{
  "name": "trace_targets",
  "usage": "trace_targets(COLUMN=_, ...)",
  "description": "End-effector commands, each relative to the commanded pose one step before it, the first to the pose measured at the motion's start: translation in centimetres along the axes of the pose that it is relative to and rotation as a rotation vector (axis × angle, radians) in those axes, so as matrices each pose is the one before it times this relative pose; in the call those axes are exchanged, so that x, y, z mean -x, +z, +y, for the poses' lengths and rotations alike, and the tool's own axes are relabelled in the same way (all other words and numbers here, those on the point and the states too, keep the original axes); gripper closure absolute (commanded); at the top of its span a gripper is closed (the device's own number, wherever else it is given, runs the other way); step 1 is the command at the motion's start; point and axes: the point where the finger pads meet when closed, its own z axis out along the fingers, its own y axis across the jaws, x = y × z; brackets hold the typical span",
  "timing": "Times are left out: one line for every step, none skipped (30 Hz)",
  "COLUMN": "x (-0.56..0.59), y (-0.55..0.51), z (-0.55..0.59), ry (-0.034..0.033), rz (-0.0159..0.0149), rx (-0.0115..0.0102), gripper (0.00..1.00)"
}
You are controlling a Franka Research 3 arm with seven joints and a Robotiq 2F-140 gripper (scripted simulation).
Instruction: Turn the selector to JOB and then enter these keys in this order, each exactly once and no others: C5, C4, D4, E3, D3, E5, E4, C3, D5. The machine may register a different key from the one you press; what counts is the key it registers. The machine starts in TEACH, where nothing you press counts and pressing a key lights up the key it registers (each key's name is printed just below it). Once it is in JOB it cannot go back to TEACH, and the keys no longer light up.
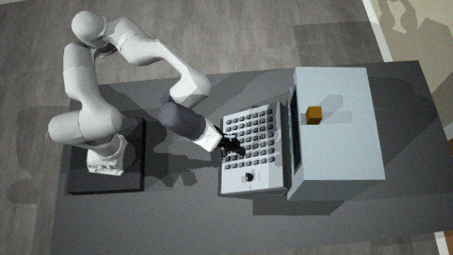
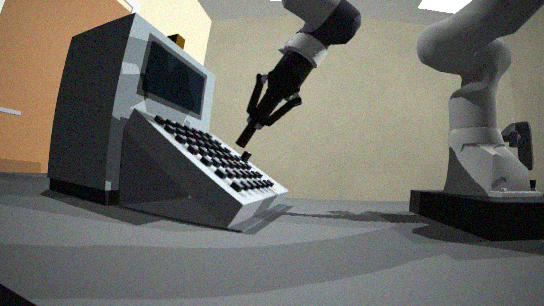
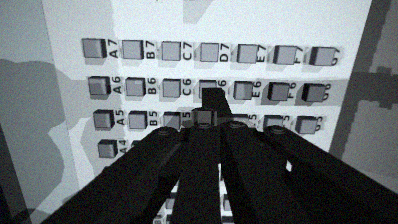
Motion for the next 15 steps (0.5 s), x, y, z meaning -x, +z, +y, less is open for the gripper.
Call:
trace_targets(x=-0.322, y=0.098, z=-0.169, ry=0.04196, rz=0.01202, rx=-0.007, gripper=0.9)
trace_targets(x=0.0, y=0.105, z=0.0, ry=0.0, rz=0.0, rx=0.0, gripper=0.9)
trace_targets(x=0.0, y=0.124, z=0.001, ry=0.00001, rz=-0.00001, rx=0.0, gripper=0.9)
trace_targets(x=0.0, y=0.142, z=-0.001, ry=-0.00001, rz=0.00001, rx=0.0, gripper=0.9)
trace_targets(x=0.0, y=0.155, z=0.0, ry=0.0, rz=0.0, rx=0.0, gripper=0.9)
trace_targets(x=0.0, y=0.165, z=0.001, ry=0.00001, rz=-0.00001, rx=0.0, gripper=0.9)
trace_targets(x=0.0, y=0.171, z=-0.001, ry=-0.00001, rz=0.00001, rx=0.0, gripper=0.9)
trace_targets(x=0.0, y=0.171, z=0.001, ry=0.00001, rz=-0.00001, rx=0.0, gripper=0.9)
trace_targets(x=0.0, y=0.167, z=0.0, ry=0.0, rz=0.0, rx=0.0, gripper=0.9)
trace_targets(x=0.0, y=0.0, z=0.0, ry=0.0, rz=0.0, rx=0.0, gripper=0.9)
trace_targets(x=0.0, y=0.0, z=0.0, ry=0.0, rz=0.0, rx=0.0, gripper=0.9)
trace_targets(x=0.0, y=0.159, z=0.0, ry=0.0, rz=0.0, rx=0.0, gripper=0.9)
trace_targets(x=0.0, y=0.146, z=0.001, ry=0.00001, rz=-0.00001, rx=0.0, gripper=0.9)
trace_targets(x=0.0, y=0.129, z=0.0, ry=-0.00001, rz=0.00001, rx=0.0, gripper=0.9)
trace_targets(x=0.0, y=0.11, z=0.0, ry=-0.00001, rz=0.0, rx=0.0, gripper=0.9)
